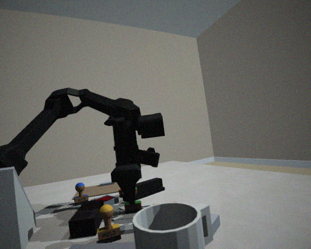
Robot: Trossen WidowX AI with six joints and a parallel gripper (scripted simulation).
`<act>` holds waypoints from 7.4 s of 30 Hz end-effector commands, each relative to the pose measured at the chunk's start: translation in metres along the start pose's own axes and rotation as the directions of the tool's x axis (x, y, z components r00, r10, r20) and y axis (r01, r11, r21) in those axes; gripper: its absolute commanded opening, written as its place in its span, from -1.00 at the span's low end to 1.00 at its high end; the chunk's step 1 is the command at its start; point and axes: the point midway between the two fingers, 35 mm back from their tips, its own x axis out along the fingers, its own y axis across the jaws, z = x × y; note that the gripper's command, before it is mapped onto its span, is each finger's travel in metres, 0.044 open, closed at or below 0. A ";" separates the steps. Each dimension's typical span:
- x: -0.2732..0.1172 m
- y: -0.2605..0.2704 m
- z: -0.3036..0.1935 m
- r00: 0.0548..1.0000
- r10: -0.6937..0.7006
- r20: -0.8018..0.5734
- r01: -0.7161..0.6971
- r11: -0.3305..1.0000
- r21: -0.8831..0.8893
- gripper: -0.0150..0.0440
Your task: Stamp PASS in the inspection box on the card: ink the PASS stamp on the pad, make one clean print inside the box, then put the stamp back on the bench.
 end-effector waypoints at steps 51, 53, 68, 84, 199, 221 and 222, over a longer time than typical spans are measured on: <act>0.003 0.001 0.001 1.000 0.005 0.002 -0.005 1.000 0.002 -0.49; 0.003 0.001 0.001 1.000 0.005 0.002 -0.005 1.000 0.002 -0.49; -0.001 0.001 0.001 1.000 0.005 0.002 -0.005 1.000 0.002 -0.49; -0.009 0.001 0.001 1.000 0.005 0.002 -0.005 1.000 0.002 -0.49; -0.013 -0.106 0.004 1.000 -0.006 0.001 0.006 1.000 -0.007 0.41; -0.119 -0.108 0.002 1.000 -0.003 0.004 0.003 1.000 -0.002 0.41; -0.119 -0.108 0.002 1.000 -0.003 0.004 0.003 1.000 -0.002 0.41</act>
